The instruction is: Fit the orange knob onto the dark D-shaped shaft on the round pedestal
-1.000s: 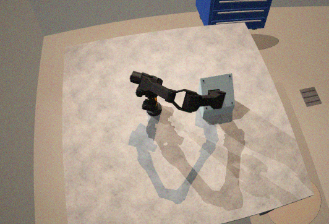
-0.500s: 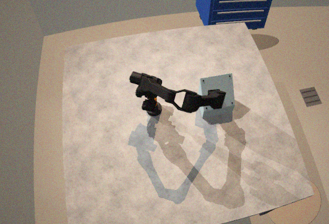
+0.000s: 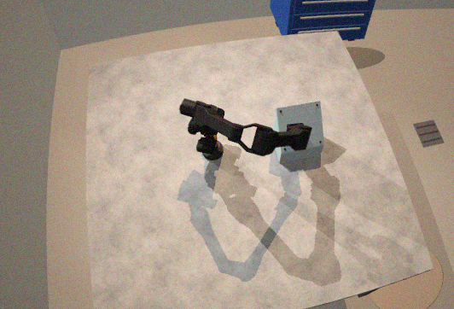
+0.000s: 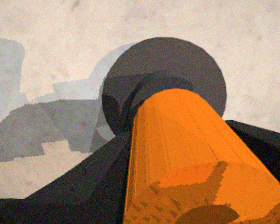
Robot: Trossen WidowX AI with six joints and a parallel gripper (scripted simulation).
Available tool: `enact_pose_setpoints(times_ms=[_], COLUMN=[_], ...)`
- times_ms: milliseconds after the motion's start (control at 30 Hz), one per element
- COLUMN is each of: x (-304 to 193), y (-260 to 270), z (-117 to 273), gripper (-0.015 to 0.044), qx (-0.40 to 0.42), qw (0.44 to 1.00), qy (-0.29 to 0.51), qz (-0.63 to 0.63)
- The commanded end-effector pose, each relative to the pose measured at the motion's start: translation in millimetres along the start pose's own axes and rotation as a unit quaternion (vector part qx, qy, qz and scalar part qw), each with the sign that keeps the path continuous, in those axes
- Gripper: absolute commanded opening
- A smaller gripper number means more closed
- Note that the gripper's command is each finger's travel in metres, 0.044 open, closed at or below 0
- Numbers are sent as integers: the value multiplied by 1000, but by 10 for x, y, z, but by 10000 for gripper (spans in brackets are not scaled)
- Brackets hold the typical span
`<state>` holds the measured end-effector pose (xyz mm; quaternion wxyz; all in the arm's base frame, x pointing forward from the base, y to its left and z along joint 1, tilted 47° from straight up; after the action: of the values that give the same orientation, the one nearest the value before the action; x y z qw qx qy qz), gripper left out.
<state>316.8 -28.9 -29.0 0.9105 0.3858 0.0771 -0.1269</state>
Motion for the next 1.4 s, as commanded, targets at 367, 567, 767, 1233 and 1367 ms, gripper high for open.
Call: enact_pose_setpoints(times_ms=[367,567,767,1233,1367], x=[-2,-2,-2,1,3], y=[-2,-2,-2,-2,2], z=[-10,-10,-12,46,63], gripper=[0,0,0,0,0], qx=[0,0,0,0,0], qw=[1000,1000,1000,1000,1000], qy=[-1,-1,-1,-1,-1], qz=[9,9,-17,0,-7])
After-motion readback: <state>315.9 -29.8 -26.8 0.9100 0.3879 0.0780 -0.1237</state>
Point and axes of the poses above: the point midway between the two fingers, 35 mm back from their tips, its own z axis back along the fingers, its own y axis across the jaws, x = y × z, the point moved 4 cm from there along z, back along the fingers, and after that the axes turned 4 degrees about z, right-handed, at the moved point
